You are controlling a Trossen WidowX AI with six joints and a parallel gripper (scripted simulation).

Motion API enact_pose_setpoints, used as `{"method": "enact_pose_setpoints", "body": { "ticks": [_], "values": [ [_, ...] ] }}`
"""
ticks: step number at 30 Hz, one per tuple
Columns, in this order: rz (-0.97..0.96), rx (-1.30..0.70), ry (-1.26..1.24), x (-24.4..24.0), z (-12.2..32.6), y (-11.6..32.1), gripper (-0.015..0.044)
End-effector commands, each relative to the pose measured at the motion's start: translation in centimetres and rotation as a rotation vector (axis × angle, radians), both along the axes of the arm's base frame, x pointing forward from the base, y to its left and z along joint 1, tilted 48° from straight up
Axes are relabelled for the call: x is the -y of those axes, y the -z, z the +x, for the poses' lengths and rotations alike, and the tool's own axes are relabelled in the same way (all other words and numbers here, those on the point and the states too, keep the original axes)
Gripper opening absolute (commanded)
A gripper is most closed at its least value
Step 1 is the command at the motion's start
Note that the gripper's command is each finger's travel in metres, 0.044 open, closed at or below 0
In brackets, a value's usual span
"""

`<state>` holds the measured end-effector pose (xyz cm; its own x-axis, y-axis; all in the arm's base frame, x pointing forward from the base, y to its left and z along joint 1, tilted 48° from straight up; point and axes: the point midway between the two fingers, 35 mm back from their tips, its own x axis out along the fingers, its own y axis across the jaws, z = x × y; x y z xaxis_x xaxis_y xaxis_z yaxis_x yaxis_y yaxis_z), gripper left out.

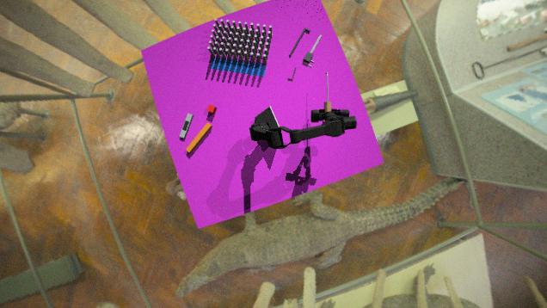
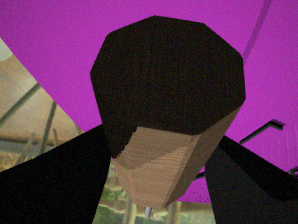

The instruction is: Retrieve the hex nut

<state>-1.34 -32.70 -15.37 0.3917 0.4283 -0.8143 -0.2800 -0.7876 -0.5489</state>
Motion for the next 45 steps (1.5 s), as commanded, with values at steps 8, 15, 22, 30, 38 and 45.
{"method": "enact_pose_setpoints", "body": {
  "ticks": [8,15,22,30,38,45],
  "values": [
    [0.002,-0.007,0.013,-0.2,-0.2,0.6,0.0000],
    [0.002,-0.007,0.013,-0.7,-0.5,1.3,0.0000],
    [0.001,-0.008,0.013,-1.2,-0.7,2.0,0.0000],
    [0.001,-0.008,0.014,-1.8,-0.9,2.8,0.0000],
    [0.001,-0.009,0.014,-2.4,-1.1,3.5,0.0000],
    [0.001,-0.009,0.014,-2.9,-1.2,4.2,0.0000]
  ]
}}
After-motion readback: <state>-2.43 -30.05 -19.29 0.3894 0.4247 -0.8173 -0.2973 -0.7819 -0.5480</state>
